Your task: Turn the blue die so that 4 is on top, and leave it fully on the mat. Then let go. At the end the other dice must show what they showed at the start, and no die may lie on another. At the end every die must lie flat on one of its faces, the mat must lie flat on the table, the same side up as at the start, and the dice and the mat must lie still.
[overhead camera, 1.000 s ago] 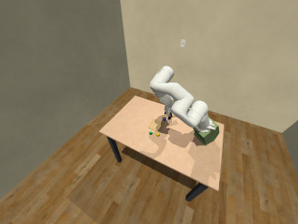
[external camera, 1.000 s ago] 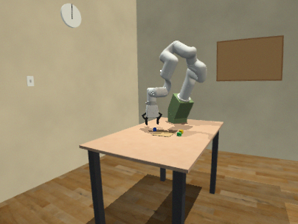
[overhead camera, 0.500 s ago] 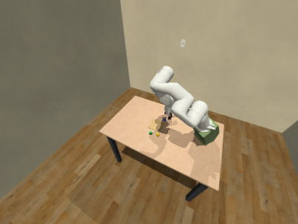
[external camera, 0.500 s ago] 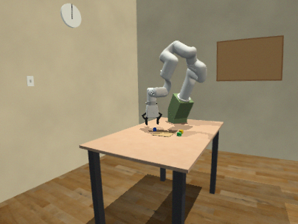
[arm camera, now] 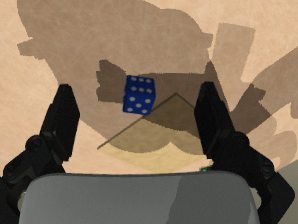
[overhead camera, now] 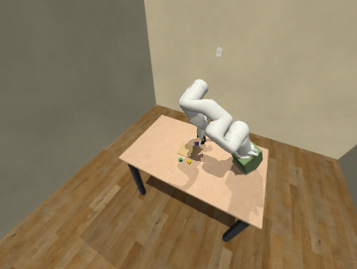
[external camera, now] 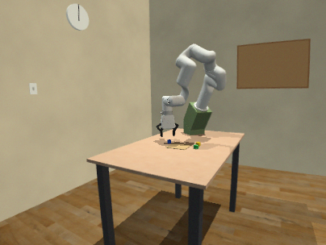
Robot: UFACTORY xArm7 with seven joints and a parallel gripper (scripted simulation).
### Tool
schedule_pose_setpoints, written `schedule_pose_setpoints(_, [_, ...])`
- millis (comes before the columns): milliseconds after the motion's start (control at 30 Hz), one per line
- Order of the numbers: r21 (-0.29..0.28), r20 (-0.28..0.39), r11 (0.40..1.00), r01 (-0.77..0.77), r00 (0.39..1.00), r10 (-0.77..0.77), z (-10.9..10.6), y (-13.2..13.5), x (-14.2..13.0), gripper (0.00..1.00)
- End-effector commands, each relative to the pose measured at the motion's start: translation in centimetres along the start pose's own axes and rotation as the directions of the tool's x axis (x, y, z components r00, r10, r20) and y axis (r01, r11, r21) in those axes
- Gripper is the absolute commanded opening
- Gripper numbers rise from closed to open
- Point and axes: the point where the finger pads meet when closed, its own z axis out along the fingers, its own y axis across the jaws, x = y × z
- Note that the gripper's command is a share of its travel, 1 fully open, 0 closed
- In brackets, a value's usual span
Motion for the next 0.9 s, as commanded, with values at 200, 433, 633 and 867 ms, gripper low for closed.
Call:
schedule_pose_setpoints(200, [0.003,0.0,1.0,0.0,1.0,0.0,-0.1,3.3,-3.0,1.0])
schedule_pose_setpoints(433, [0.003,0.0,1.0,0.0,1.0,0.0,-0.1,7.9,-6.9,1.0])
schedule_pose_setpoints(633, [0.003,0.0,1.0,0.0,1.0,0.0,-0.1,11.1,-9.6,1.0])
schedule_pose_setpoints(867, [0.003,0.0,1.0,0.0,1.0,0.0,-0.1,14.0,-12.2,1.0])
